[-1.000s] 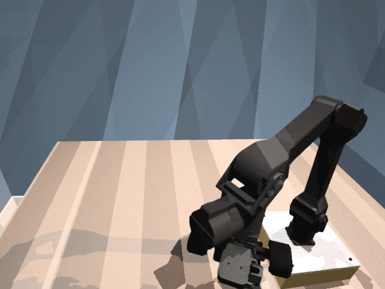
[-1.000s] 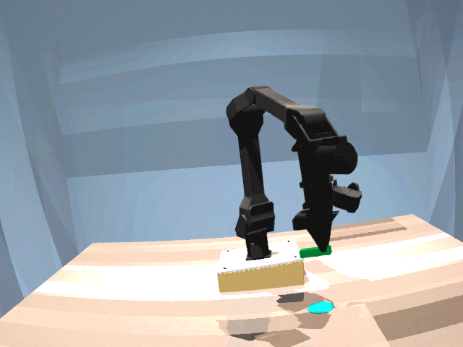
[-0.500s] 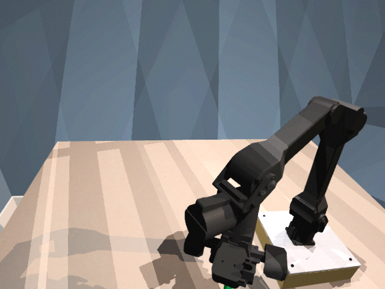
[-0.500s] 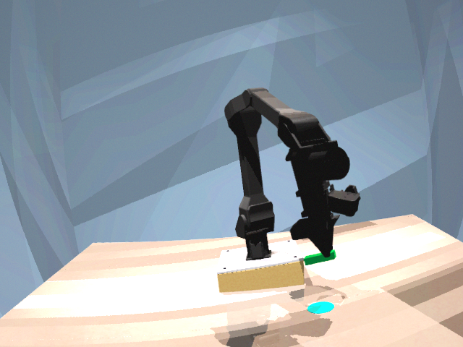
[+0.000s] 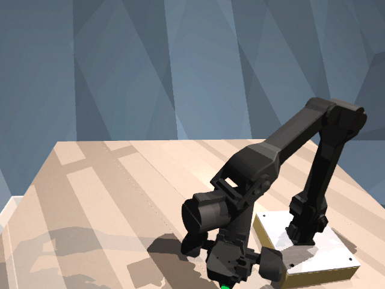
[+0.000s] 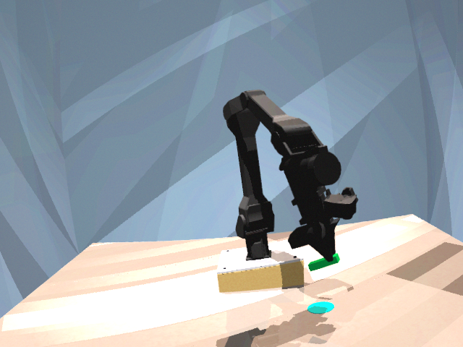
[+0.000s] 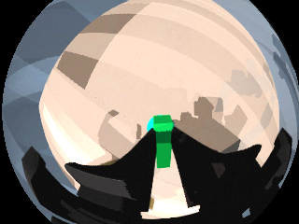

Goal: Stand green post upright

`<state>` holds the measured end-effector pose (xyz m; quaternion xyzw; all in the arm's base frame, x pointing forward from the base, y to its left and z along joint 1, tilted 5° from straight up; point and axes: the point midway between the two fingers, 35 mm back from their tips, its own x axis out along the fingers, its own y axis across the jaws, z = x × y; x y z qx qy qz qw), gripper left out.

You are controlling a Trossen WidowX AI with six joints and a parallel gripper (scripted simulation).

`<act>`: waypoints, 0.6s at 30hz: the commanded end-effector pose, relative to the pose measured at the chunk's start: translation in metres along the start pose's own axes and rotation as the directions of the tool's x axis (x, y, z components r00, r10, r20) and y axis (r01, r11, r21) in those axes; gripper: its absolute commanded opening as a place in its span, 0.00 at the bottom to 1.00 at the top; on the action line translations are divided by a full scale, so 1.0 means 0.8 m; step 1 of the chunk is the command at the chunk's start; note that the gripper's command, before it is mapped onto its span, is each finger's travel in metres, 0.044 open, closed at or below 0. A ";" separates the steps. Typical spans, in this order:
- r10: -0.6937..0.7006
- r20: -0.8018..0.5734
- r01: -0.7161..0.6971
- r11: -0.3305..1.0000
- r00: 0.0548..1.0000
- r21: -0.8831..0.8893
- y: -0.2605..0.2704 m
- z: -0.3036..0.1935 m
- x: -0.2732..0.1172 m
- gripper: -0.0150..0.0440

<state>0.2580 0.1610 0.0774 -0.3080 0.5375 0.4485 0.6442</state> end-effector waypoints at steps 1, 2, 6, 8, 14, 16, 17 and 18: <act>0.010 0.024 -0.010 1.000 1.000 0.007 0.000 -0.001 0.003 0.29; 0.012 0.031 -0.012 1.000 0.999 0.009 -0.001 -0.001 0.004 0.29; 0.017 0.061 -0.018 1.000 0.998 0.017 -0.002 -0.001 0.006 0.29; 0.020 0.076 -0.021 1.000 0.997 0.020 -0.003 0.000 0.007 0.29; 0.027 0.121 -0.030 0.999 0.992 0.029 -0.006 0.000 0.010 0.29; 0.029 0.135 -0.033 0.999 0.990 0.032 -0.007 0.001 0.011 0.29; 0.030 0.143 -0.035 0.999 0.989 0.033 -0.007 0.001 0.011 0.29; 0.031 0.150 -0.036 0.999 0.988 0.034 -0.008 0.001 0.012 0.29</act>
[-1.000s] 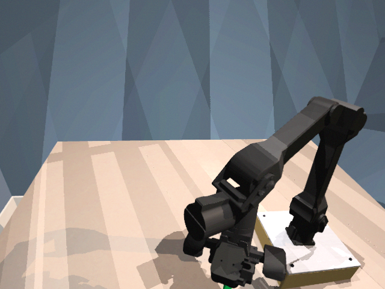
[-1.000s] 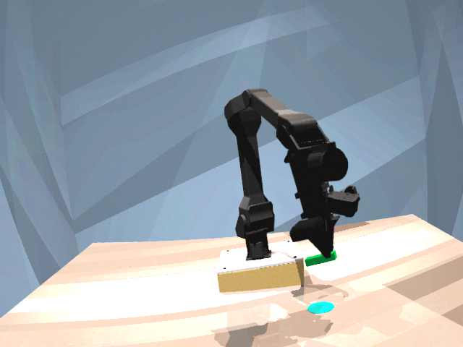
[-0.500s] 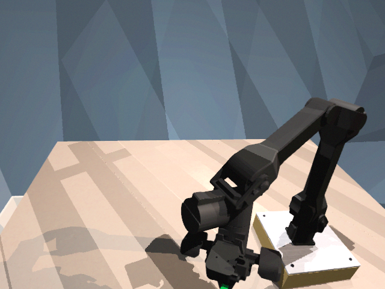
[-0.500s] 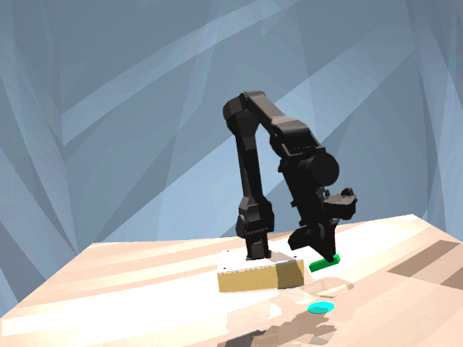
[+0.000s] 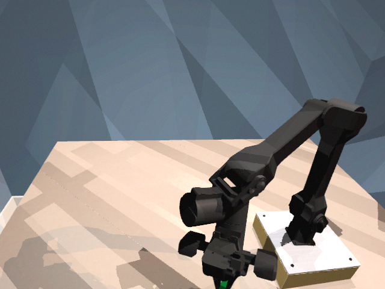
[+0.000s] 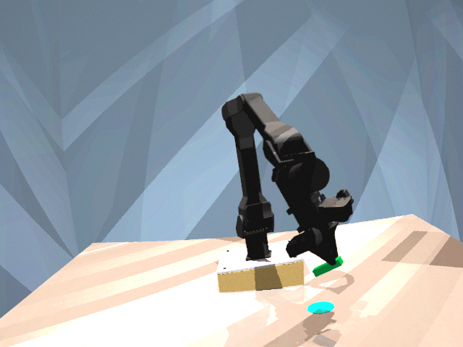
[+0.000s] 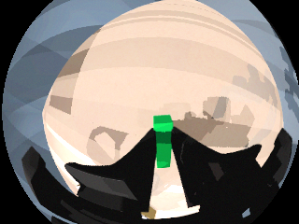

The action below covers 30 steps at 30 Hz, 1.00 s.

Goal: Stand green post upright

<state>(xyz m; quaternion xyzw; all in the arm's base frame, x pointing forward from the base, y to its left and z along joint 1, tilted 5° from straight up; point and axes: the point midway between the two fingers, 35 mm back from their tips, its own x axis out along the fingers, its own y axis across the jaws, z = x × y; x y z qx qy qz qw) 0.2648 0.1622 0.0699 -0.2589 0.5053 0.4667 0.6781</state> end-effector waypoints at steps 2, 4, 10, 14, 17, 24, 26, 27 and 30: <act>0.010 0.032 -0.010 1.000 0.999 0.004 -0.001 -0.002 0.003 0.29; 0.012 0.047 -0.013 1.000 0.999 0.007 -0.001 -0.002 0.003 0.29; 0.018 0.091 -0.020 1.000 0.996 0.013 -0.004 -0.002 0.005 0.29; 0.022 0.120 -0.024 1.000 0.992 0.017 -0.006 -0.001 0.006 0.29; 0.024 0.142 -0.027 0.999 0.990 0.019 -0.007 -0.001 0.007 0.29; 0.029 0.193 -0.034 0.999 0.981 0.023 -0.009 -0.002 0.008 0.29; 0.030 0.208 -0.036 0.999 0.978 0.024 -0.010 -0.002 0.008 0.29; 0.031 0.215 -0.037 0.999 0.976 0.024 -0.010 -0.002 0.008 0.29; 0.033 0.236 -0.040 0.999 0.971 0.025 -0.011 -0.002 0.008 0.29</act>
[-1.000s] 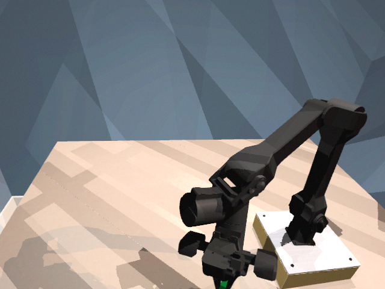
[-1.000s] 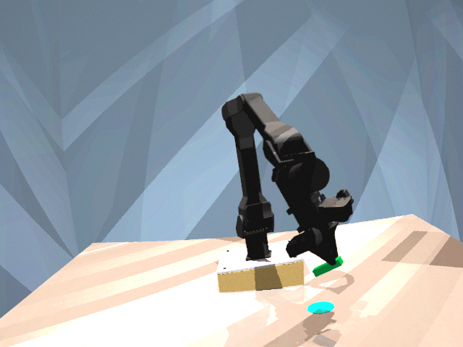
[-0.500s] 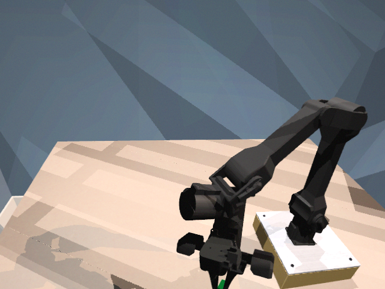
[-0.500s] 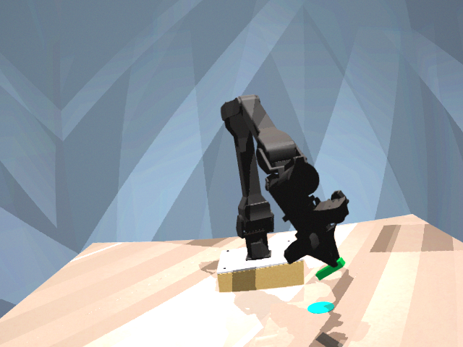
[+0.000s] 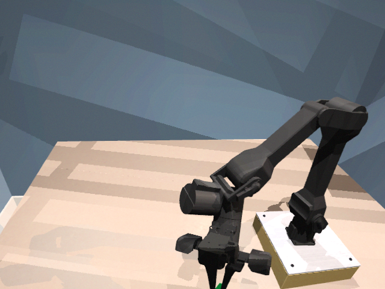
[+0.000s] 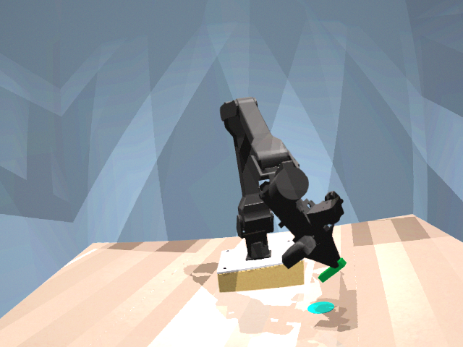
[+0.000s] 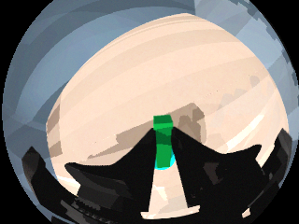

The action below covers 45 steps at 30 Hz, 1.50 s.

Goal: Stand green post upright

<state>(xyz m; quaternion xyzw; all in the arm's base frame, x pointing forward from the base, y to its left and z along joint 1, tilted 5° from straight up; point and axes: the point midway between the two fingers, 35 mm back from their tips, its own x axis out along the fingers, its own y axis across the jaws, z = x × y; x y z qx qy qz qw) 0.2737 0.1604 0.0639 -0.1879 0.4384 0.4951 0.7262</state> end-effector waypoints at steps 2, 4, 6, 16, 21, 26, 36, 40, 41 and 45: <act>0.008 0.032 -0.008 1.000 0.999 0.000 0.000 -0.003 0.001 0.29; 0.009 0.046 -0.009 1.000 0.999 0.001 -0.001 -0.003 0.000 0.29; 0.010 0.061 -0.011 1.000 0.998 0.001 -0.001 -0.003 0.000 0.29; 0.017 0.132 -0.017 1.000 0.991 0.000 -0.004 -0.004 -0.001 0.29; 0.020 0.168 -0.020 1.000 0.986 -0.002 -0.005 -0.004 -0.002 0.29; 0.022 0.202 -0.022 1.000 0.979 -0.005 -0.006 -0.005 -0.004 0.29; 0.028 0.270 -0.025 1.000 0.962 -0.013 -0.007 -0.007 -0.007 0.29; 0.030 0.296 -0.025 1.000 0.955 -0.018 -0.007 -0.007 -0.009 0.29; 0.030 0.303 -0.026 0.999 0.953 -0.019 -0.007 -0.008 -0.010 0.29; 0.032 0.329 -0.026 0.999 0.944 -0.024 -0.007 -0.008 -0.012 0.29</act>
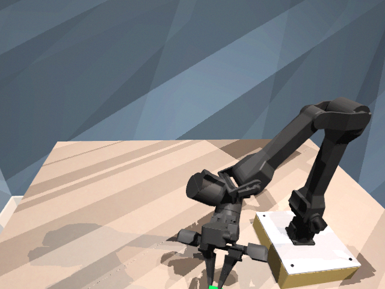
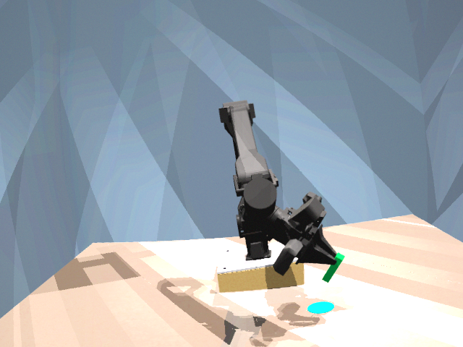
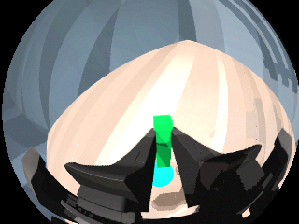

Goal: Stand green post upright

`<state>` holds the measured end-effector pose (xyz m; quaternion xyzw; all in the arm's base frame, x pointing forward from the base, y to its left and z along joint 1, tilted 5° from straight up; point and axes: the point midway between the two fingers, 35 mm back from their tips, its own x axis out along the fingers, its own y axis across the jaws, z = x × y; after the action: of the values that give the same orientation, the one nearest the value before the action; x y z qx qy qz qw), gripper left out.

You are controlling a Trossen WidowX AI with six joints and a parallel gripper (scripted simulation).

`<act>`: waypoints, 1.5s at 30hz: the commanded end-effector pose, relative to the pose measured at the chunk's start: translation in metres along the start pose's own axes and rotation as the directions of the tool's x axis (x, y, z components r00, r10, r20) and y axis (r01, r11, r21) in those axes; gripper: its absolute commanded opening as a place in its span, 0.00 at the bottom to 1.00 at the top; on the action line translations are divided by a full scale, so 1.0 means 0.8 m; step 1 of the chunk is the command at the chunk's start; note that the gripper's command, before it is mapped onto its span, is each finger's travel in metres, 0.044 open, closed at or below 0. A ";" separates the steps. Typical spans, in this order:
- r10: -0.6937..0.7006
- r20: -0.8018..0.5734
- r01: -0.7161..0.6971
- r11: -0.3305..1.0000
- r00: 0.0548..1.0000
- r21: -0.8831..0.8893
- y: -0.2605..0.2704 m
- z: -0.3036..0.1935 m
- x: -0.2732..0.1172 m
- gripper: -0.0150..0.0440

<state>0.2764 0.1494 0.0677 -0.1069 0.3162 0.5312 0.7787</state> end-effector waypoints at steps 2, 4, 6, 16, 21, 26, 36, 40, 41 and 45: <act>0.005 0.030 -0.005 1.000 1.000 -0.006 0.002 -0.003 -0.002 0.29; 0.006 0.043 -0.006 1.000 0.999 -0.009 0.002 -0.003 -0.004 0.29; 0.007 0.057 -0.007 1.000 0.998 -0.012 0.002 -0.003 -0.005 0.29; 0.013 0.122 -0.009 1.000 0.992 -0.029 0.004 -0.004 -0.011 0.29; 0.016 0.154 -0.010 0.999 0.988 -0.038 0.005 -0.004 -0.015 0.29; 0.019 0.185 -0.010 0.999 0.983 -0.049 0.006 -0.005 -0.018 0.29; 0.027 0.244 -0.010 0.997 0.969 -0.072 0.010 -0.006 -0.026 0.29; 0.031 0.267 -0.009 0.997 0.963 -0.083 0.012 -0.007 -0.029 0.29; 0.032 0.273 -0.009 0.996 0.962 -0.085 0.013 -0.007 -0.030 0.29; 0.036 0.295 -0.008 0.995 0.955 -0.096 0.015 -0.008 -0.033 0.29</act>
<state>0.2605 0.1319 0.0810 -0.0608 0.1797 0.5614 0.8055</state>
